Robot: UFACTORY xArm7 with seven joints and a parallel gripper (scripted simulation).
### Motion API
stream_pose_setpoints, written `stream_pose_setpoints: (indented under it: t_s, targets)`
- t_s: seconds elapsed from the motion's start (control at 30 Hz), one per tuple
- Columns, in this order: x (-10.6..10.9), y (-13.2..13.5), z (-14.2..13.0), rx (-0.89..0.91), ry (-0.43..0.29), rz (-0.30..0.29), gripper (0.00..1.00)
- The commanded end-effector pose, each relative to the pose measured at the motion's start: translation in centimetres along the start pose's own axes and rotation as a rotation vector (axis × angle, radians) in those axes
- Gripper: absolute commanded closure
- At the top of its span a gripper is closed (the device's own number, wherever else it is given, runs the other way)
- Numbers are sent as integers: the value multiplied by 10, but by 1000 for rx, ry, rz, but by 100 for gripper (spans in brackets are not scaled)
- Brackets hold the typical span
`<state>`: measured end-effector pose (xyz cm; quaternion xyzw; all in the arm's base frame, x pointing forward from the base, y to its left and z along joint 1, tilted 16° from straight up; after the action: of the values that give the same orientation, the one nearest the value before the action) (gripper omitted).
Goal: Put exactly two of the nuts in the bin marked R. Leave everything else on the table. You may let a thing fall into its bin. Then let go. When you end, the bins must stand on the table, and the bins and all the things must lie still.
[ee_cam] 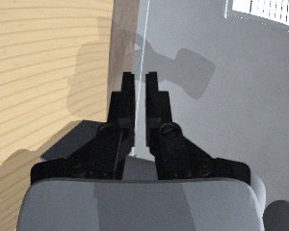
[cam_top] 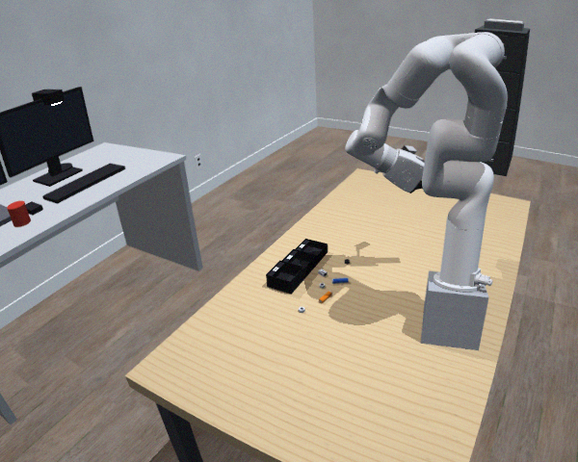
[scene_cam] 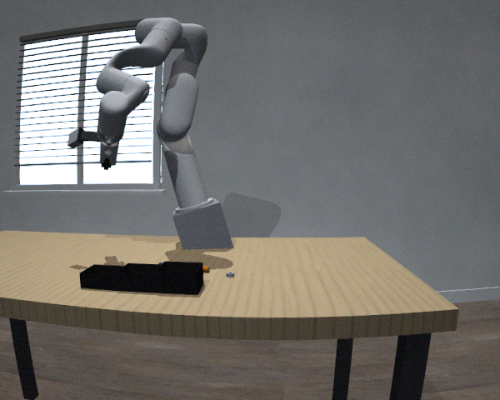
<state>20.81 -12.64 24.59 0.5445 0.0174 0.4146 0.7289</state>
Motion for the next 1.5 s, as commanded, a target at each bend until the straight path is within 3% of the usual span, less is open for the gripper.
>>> stream_pose_setpoints:
  t_s: [0.0, 0.17, 0.27, 0.33, 0.4, 0.5, 0.57, 0.67, 0.73, 0.83, 0.9, 1.0, 1.07, 1.23, 1.3, 1.4, 1.47]
  targets:
    - [-19, -35, -1, -6, 3, -12, 93]
    - [-24, -43, -2, -6, 3, -12, 93]
    - [-4, -47, -9, 76, 15, 100, 93]
    - [-4, -47, -9, 76, 15, 100, 93]
    - [7, -54, -13, 145, 30, 171, 93]
    - [12, -58, -14, 156, 32, 183, 93]
    - [23, -64, -18, 226, 50, 253, 93]
    - [28, -68, -20, 238, 53, 264, 93]
    - [39, -74, -25, 308, 74, 332, 93]
    - [45, -78, -27, 320, 78, 343, 93]
    - [56, -83, -32, 391, 102, 409, 93]
    - [63, -86, -35, 402, 106, 420, 93]
    - [74, -90, -40, 474, 133, 484, 93]
    - [80, -94, -43, 485, 137, 494, 93]
    - [91, -97, -49, 557, 167, 557, 93]
    - [98, -100, -52, 567, 171, 566, 93]
    - [109, -103, -58, 639, 204, 627, 93]
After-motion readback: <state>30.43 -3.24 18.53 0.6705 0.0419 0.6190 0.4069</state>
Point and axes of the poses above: the point where the finger pads meet when closed, its own x axis back along the fingers, its own y axis across the jaws, z = x × y, the point moved 7 cm from there along x, back along the fingers, and after that the axes turned 2 degrees about -x, right-handed, at the moved point
